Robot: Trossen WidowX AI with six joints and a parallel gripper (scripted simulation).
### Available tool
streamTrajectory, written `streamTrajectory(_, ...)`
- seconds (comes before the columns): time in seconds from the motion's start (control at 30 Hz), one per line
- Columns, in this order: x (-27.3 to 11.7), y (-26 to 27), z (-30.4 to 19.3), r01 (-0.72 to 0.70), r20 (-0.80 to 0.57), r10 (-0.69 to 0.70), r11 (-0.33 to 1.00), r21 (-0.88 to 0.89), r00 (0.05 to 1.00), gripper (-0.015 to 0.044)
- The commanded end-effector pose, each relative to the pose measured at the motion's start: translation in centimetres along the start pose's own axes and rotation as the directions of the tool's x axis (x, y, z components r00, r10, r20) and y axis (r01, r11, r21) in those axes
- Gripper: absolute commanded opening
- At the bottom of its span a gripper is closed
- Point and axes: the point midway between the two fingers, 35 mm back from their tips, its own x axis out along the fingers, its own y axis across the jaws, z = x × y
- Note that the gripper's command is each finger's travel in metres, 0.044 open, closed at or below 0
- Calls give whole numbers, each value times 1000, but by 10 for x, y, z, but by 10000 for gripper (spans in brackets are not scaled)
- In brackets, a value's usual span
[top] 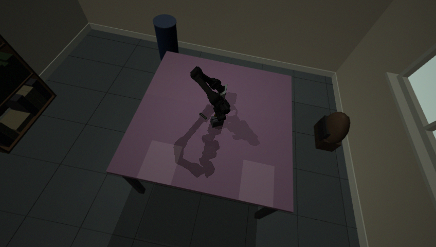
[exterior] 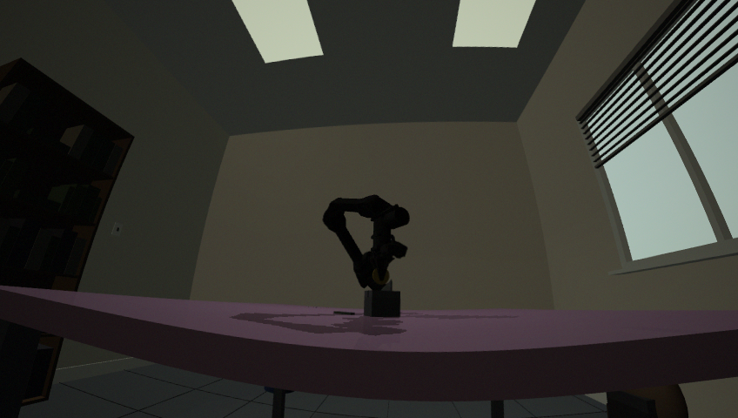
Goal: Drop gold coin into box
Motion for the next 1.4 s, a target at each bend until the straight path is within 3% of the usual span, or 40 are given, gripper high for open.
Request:
streamTrajectory(0.0,0,0,-1,1,2,-1,1000,5,1000,0)
streamTrajectory(1.37,4,-3,3,0,-2,0,1000,4,1000,0)
